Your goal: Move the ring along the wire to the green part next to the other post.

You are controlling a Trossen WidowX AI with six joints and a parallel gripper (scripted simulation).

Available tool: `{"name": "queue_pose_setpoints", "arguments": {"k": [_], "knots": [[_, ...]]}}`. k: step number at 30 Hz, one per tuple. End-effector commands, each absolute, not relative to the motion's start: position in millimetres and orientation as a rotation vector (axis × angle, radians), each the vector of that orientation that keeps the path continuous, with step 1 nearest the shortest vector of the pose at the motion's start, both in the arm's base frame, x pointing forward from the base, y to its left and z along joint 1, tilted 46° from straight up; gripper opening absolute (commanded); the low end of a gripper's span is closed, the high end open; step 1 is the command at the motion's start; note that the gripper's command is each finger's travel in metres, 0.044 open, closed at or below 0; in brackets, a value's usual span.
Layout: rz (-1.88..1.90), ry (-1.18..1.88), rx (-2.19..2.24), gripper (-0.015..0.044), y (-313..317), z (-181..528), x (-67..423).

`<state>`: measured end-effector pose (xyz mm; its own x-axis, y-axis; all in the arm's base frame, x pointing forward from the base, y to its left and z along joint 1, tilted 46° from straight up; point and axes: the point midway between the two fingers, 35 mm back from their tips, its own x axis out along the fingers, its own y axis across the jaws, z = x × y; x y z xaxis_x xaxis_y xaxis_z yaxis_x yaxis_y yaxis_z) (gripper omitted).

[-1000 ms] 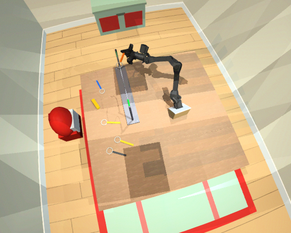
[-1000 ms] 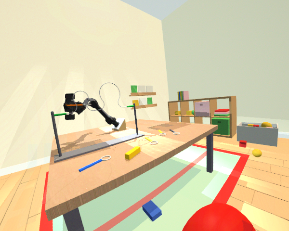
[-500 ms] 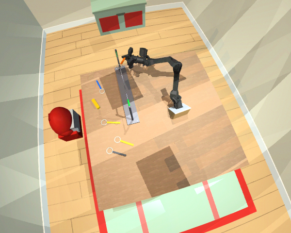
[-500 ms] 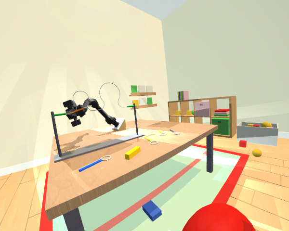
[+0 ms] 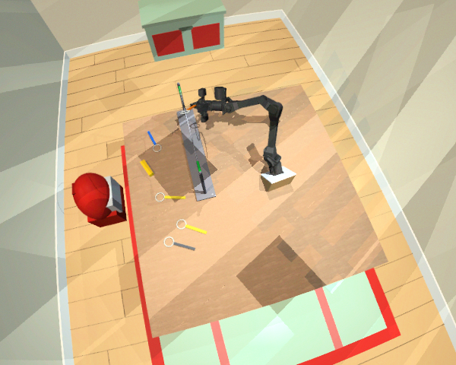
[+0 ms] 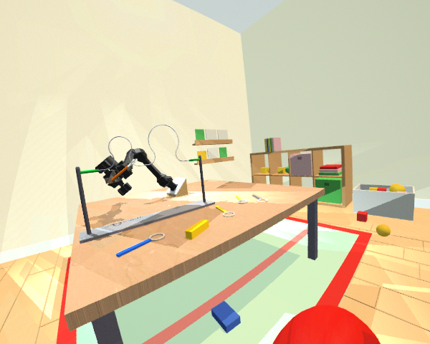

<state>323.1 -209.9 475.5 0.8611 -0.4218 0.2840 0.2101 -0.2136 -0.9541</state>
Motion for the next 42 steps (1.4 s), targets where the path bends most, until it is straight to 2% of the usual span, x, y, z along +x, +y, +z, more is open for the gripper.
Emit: {"name": "queue_pose_setpoints", "arguments": {"k": [1, 24, 42], "knots": [[-0.557, 0.187, -1.587, -0.0150, -211.6, 459.5, 324.0], [-0.405, 0.286, -1.074, -0.0150, -193.7, 376.4, 331.5], [-0.337, 0.321, -0.849, -0.0150, -166.7, 339.1, 334.2]]}}
